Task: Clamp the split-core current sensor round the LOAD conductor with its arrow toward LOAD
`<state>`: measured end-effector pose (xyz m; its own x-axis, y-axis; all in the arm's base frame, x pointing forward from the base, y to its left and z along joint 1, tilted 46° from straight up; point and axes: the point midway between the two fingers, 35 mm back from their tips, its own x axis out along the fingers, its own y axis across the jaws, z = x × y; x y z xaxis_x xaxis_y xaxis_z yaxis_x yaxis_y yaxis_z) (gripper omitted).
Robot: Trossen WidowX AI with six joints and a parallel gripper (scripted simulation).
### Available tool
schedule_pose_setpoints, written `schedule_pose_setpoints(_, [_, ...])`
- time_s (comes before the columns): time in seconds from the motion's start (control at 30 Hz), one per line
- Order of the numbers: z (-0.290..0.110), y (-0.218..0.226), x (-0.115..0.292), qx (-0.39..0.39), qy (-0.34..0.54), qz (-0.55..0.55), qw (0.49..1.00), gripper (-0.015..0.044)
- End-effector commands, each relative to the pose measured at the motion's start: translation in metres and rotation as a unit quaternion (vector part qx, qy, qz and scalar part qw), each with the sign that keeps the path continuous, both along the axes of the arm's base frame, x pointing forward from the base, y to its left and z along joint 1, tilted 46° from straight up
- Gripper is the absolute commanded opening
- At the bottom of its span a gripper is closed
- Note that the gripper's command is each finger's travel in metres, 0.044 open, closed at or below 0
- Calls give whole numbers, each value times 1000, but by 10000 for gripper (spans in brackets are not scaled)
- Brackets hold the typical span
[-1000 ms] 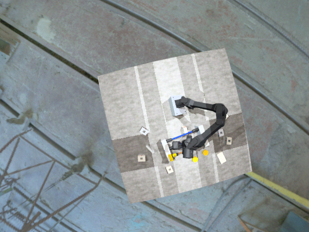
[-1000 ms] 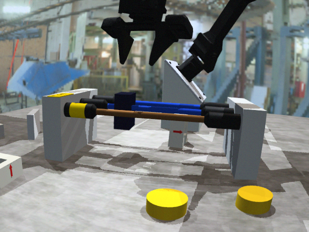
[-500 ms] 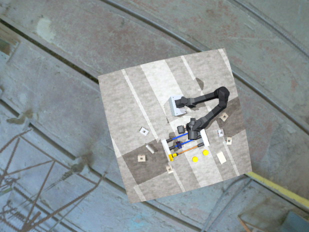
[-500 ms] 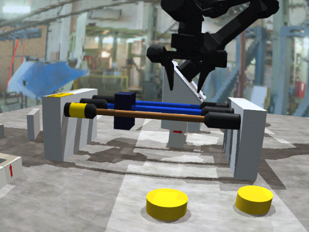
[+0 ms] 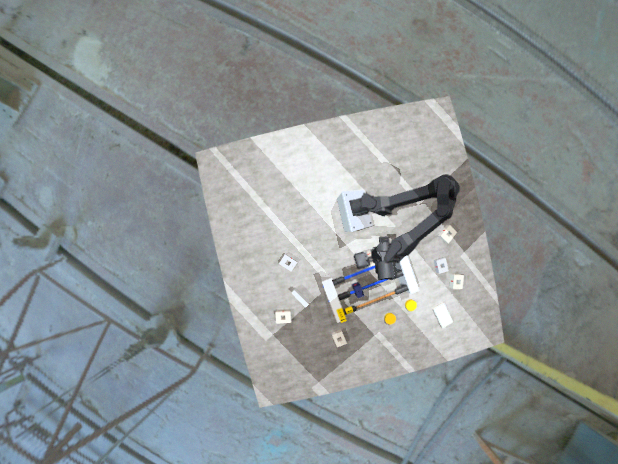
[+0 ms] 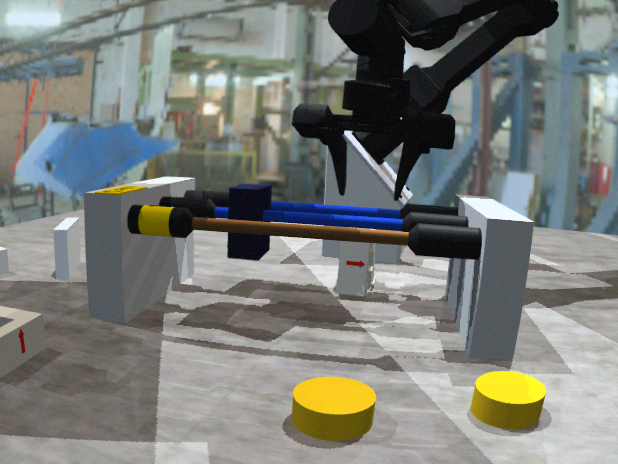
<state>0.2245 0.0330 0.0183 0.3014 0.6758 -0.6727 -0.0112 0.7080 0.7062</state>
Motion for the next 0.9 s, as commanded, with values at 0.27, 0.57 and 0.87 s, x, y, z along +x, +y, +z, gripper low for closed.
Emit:
schedule_pose_setpoints(0.27, [-16, 15, 2, 3, 7, -1, 1000, 290])
schedule_pose_setpoints(0.57, [-24, 26, 6, 5, 7, -1, 1000, 290])
schedule_pose_setpoints(0.87, [-30, 34, 7, 7, 6, -1, 1000, 290])
